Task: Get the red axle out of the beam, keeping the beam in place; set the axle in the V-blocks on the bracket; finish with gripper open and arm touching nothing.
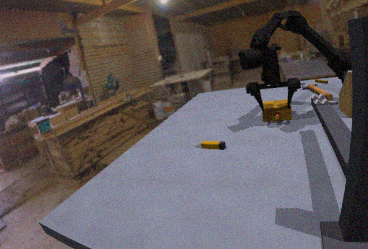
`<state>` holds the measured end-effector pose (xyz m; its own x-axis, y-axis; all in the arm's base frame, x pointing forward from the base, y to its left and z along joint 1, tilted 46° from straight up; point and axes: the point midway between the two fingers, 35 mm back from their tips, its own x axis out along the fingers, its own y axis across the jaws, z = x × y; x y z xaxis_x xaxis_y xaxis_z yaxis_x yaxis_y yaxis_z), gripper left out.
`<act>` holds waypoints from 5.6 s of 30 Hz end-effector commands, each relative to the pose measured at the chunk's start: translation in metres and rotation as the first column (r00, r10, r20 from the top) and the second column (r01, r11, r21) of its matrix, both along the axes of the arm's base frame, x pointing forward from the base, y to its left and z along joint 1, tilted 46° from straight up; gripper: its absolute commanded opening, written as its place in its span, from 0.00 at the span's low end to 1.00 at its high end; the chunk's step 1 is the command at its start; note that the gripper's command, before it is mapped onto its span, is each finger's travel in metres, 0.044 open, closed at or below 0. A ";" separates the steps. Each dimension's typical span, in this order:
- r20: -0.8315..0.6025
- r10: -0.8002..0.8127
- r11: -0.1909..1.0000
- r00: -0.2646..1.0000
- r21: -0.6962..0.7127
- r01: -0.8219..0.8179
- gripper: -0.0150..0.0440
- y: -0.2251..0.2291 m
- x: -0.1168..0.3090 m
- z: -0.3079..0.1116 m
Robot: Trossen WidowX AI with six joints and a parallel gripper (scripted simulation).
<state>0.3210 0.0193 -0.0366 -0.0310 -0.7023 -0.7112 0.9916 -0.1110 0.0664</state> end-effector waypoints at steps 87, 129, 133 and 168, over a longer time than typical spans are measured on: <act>-0.005 0.000 1.000 1.000 -0.001 0.000 0.25 0.020 0.007 -0.064; -0.004 -0.003 1.000 1.000 0.000 0.003 0.48 0.033 0.009 -0.095; -0.004 -0.003 1.000 1.000 0.000 0.003 0.65 0.033 0.009 -0.095; -0.004 -0.002 1.000 1.000 -0.005 0.002 1.00 0.039 0.005 -0.019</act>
